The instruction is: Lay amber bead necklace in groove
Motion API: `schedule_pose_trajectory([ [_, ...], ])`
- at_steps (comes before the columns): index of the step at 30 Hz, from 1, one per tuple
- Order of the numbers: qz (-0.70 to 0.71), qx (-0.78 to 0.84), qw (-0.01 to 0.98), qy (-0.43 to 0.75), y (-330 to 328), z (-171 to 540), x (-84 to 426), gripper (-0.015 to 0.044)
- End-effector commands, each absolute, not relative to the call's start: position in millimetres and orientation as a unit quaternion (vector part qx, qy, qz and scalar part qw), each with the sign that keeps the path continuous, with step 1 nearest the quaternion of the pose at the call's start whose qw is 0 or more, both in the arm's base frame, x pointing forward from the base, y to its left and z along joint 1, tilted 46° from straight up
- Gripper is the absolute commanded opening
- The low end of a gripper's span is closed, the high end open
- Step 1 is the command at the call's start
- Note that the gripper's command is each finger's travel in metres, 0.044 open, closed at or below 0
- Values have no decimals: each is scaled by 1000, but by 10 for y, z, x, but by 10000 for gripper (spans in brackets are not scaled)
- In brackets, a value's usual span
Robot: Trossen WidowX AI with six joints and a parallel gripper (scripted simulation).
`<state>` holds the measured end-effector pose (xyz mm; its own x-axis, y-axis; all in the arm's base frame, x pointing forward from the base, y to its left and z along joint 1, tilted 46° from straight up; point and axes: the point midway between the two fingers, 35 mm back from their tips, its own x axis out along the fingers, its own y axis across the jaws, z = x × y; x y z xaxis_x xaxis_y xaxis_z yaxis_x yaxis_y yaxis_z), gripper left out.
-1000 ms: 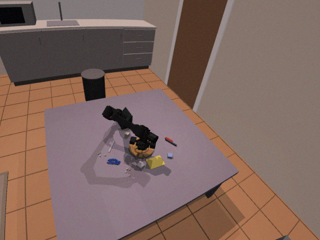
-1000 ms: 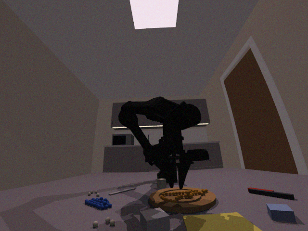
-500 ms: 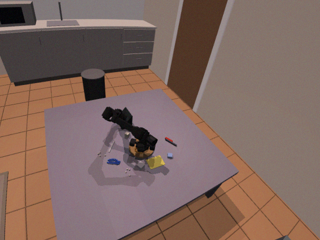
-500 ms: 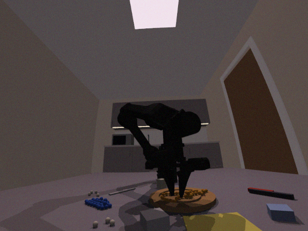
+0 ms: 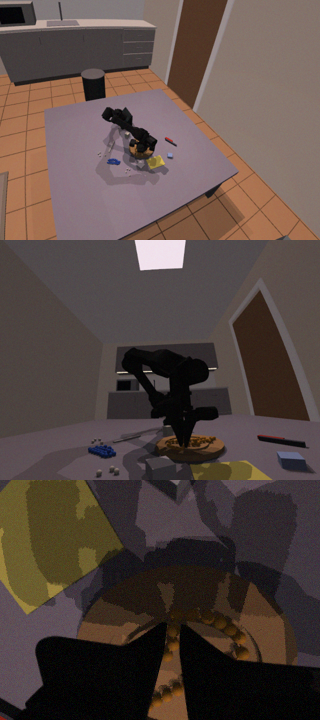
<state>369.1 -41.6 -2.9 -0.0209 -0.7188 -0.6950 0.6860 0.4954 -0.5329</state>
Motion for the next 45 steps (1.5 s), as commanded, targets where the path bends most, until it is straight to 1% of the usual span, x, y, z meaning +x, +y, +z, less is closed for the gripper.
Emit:
schedule_pose_trajectory([
  [1, -502, -16, 700, 508, -415, -26, 3693, 0],
  [45, -501, -20, 699, 510, -368, 9, 3726, 0],
])
